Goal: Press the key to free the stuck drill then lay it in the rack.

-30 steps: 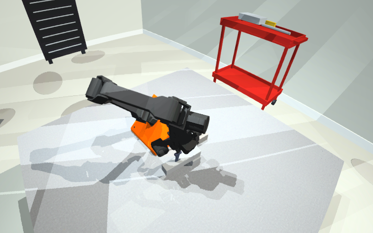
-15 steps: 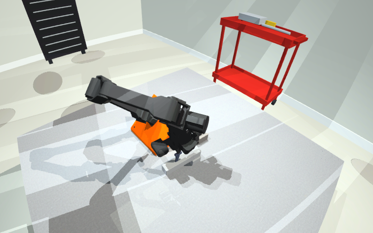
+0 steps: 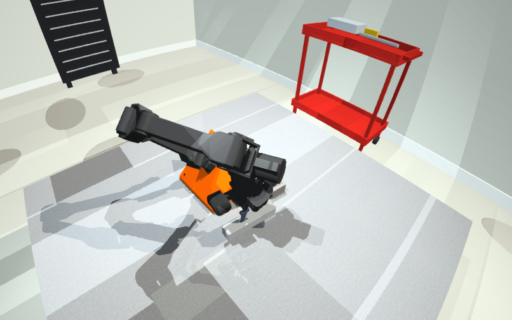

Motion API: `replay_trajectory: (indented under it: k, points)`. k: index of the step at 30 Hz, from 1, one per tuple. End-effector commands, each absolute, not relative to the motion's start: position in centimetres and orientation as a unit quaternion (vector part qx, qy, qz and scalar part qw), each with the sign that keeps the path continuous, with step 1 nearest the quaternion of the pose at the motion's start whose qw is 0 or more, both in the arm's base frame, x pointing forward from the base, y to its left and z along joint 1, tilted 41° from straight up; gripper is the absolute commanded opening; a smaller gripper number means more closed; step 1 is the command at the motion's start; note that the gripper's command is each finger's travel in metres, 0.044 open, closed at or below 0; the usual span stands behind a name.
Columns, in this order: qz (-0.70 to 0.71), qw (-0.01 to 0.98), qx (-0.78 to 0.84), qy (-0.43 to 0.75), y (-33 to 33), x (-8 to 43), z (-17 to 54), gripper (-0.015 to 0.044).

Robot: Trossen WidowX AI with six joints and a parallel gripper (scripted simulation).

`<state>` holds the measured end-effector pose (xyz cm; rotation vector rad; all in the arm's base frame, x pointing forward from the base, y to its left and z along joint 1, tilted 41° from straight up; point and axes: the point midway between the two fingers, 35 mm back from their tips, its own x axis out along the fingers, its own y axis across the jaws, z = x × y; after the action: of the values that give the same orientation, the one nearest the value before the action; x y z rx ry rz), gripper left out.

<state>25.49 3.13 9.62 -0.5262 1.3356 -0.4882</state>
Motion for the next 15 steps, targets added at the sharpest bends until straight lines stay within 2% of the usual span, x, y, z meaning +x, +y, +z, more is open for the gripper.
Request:
replay_trajectory:
  k: [1, 15]
  points:
    - [-0.236, 0.702, -0.245, 0.626, 1.59, 24.80, 8.00, 0.0000]
    - [-0.236, 0.702, -0.245, 0.626, 1.27, 24.77, 7.67, 0.0000]
